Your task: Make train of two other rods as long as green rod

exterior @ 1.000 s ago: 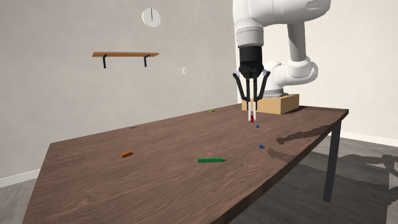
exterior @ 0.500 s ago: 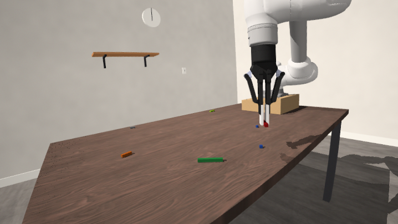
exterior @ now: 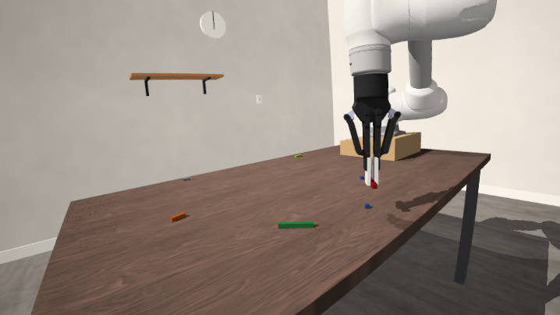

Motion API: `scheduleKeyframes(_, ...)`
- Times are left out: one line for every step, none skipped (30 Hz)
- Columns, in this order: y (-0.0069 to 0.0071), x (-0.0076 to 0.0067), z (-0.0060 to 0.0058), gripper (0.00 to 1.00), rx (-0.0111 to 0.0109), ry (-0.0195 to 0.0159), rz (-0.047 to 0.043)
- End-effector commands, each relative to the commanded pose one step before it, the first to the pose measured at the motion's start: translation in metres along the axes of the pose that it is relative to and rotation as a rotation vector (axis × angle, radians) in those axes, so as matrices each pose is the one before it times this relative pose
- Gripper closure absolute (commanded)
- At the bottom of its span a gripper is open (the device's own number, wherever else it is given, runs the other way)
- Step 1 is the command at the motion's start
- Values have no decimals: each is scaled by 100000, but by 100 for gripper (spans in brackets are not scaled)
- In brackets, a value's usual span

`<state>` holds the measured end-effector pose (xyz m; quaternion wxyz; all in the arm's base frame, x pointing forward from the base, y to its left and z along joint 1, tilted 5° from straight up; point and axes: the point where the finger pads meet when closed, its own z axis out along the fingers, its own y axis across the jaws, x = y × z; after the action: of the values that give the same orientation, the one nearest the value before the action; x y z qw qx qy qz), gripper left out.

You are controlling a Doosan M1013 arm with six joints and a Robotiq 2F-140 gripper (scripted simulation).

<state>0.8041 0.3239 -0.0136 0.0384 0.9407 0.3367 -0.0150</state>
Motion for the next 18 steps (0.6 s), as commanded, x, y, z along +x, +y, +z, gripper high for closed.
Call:
scheduleKeyframes(4, 24, 457, 88, 10, 41, 1)
scheduleKeyframes(4, 6, 434, 88, 0, 0, 0)
scheduleKeyframes(5, 6, 447, 88, 0, 0, 0)
scheduleKeyframes(5, 6, 454, 88, 0, 0, 0)
scheduleKeyframes(5, 6, 456, 88, 0, 0, 0)
scheduleKeyframes(5, 6, 451, 88, 0, 0, 0)
scheduleKeyframes(4, 6, 442, 88, 0, 0, 0)
scheduleKeyframes(4, 6, 428, 88, 0, 0, 0)
scheduleKeyframes(4, 6, 408, 88, 0, 0, 0)
scheduleKeyframes(4, 5, 384, 88, 0, 0, 0)
scheduleKeyframes(4, 5, 357, 88, 0, 0, 0)
scheduleKeyframes(3, 4, 327, 88, 0, 0, 0)
scheduleKeyframes(3, 4, 293, 88, 0, 0, 0)
scheduleKeyframes(3, 4, 258, 88, 0, 0, 0)
scheduleKeyframes(2, 3, 222, 88, 0, 0, 0)
scheduleKeyframes(0, 0, 0, 88, 0, 0, 0)
scheduleKeyframes(0, 0, 0, 88, 0, 0, 0)
scheduleKeyframes(2, 2, 185, 88, 0, 0, 0)
